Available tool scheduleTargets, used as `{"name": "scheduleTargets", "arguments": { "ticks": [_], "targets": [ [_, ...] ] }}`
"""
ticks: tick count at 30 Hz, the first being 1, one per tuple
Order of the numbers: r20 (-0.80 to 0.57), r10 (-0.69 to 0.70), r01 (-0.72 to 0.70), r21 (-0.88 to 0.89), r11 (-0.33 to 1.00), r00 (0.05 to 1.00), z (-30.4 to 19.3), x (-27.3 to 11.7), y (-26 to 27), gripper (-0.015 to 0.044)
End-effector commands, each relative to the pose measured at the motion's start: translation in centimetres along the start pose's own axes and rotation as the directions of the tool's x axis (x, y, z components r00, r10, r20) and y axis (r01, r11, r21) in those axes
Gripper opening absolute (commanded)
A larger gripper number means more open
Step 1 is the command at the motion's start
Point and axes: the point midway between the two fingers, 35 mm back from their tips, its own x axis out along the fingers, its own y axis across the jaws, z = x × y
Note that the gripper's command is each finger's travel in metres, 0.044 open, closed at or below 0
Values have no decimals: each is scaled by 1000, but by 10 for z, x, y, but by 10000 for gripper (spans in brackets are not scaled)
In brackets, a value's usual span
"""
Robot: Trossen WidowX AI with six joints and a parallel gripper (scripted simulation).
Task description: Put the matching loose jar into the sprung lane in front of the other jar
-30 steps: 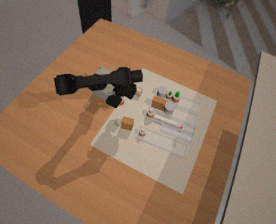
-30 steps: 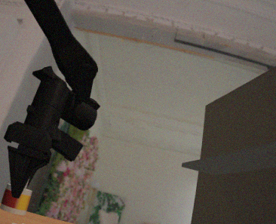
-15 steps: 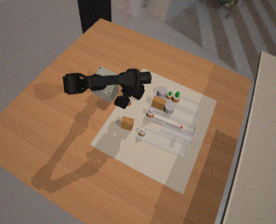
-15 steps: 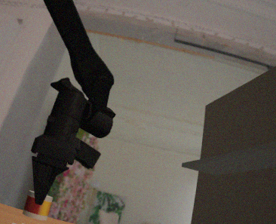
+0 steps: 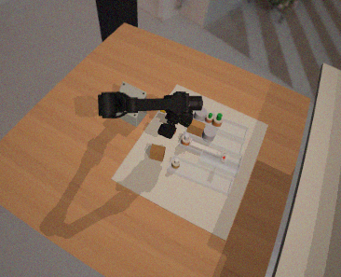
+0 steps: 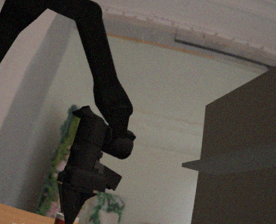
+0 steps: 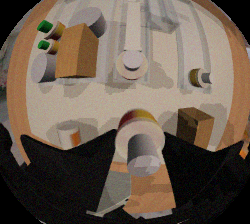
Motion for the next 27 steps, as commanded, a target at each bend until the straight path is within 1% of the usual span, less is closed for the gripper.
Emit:
{"name": "scheduleTargets", "arguments": {
  "ticks": [1, 4, 9, 15, 27],
  "targets": [
    [6, -2, 2, -9, 1000, 1000, 16, 8, 6, 0],
    [5, -3, 3, -13, 1000, 1000, 25, 15, 10, 0],
    [5, -3, 3, -13, 1000, 1000, 26, 20, 10, 0],
    [5, -4, 4, -13, 1000, 1000, 26, 39, 10, 0],
    [5, -4, 4, -13, 1000, 1000, 29, 40, 10, 0]
  ]
}}
